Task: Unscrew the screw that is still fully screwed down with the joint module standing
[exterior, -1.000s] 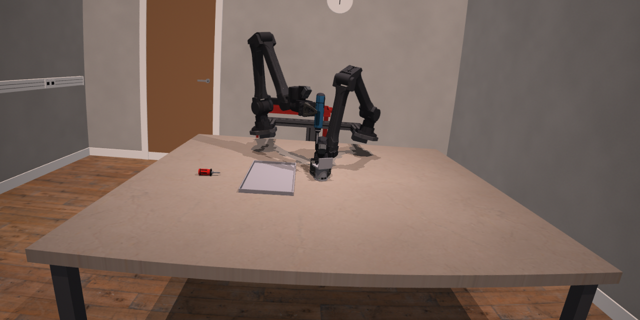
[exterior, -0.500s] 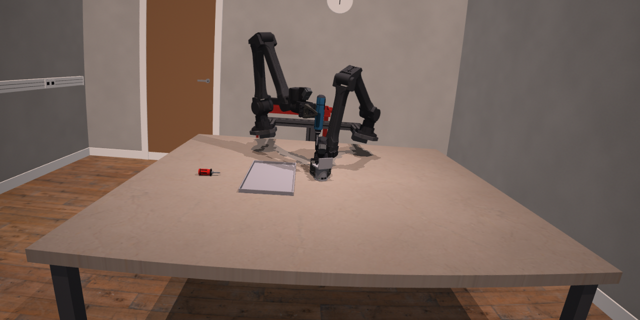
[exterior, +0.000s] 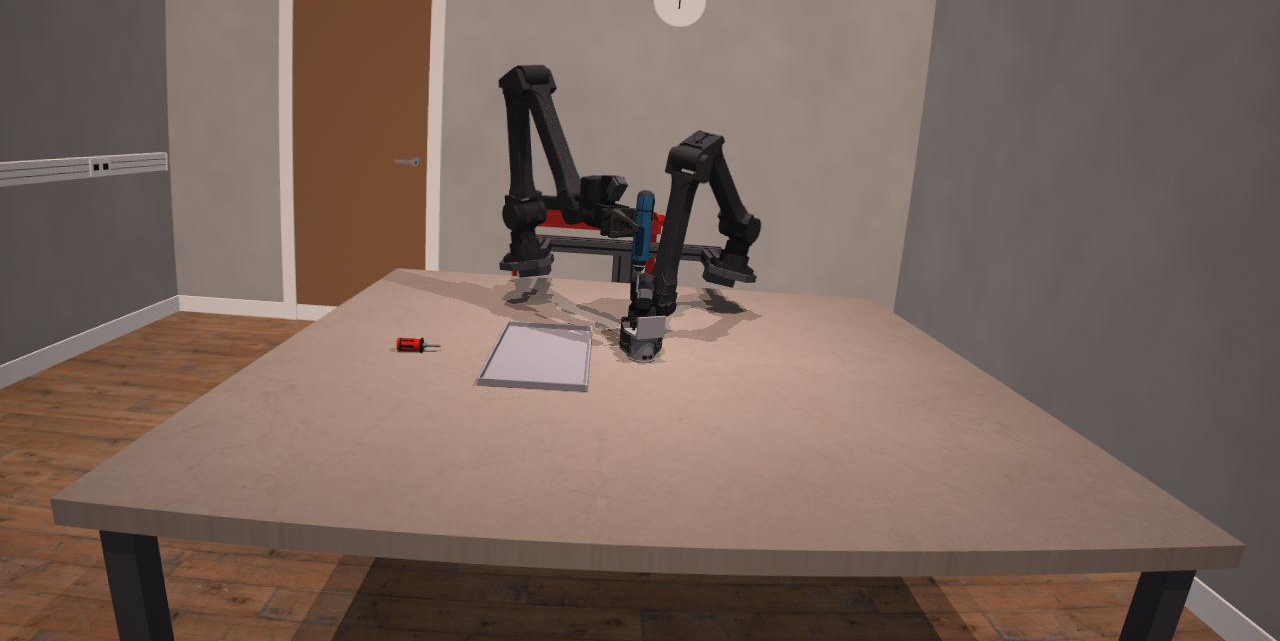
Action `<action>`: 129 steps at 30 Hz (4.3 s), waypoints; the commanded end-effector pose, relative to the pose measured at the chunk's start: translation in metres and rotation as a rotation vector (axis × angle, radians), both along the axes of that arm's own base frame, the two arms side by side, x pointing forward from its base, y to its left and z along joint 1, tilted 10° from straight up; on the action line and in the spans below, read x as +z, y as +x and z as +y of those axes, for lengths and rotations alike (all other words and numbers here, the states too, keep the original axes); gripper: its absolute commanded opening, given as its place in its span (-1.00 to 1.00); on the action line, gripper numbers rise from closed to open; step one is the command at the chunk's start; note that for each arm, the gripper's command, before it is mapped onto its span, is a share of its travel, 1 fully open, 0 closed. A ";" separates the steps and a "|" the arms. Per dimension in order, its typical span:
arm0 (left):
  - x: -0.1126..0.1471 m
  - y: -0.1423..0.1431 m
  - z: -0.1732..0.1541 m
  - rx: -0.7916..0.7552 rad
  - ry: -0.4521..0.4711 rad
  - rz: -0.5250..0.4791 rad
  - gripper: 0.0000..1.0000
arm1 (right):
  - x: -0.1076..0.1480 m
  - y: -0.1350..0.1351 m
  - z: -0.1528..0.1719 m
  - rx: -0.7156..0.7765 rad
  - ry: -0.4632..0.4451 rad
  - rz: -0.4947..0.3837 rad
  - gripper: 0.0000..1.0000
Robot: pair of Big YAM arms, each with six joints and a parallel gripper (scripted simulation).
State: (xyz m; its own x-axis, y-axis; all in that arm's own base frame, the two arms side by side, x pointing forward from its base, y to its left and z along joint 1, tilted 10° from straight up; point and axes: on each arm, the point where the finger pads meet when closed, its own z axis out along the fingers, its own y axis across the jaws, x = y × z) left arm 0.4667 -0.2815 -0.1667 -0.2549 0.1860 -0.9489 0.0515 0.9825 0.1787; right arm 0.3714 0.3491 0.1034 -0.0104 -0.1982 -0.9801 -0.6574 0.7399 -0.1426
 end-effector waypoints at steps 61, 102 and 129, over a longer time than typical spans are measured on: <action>0.005 0.004 -0.004 -0.001 -0.009 -0.013 0.17 | 0.044 0.060 0.053 0.004 0.073 -0.094 -0.17; 0.005 0.004 -0.004 -0.001 -0.009 -0.013 0.17 | 0.046 0.069 0.060 0.003 0.087 -0.091 -0.17; 0.005 0.004 -0.004 -0.001 -0.009 -0.013 0.17 | 0.051 0.071 0.062 0.002 0.100 -0.090 -0.17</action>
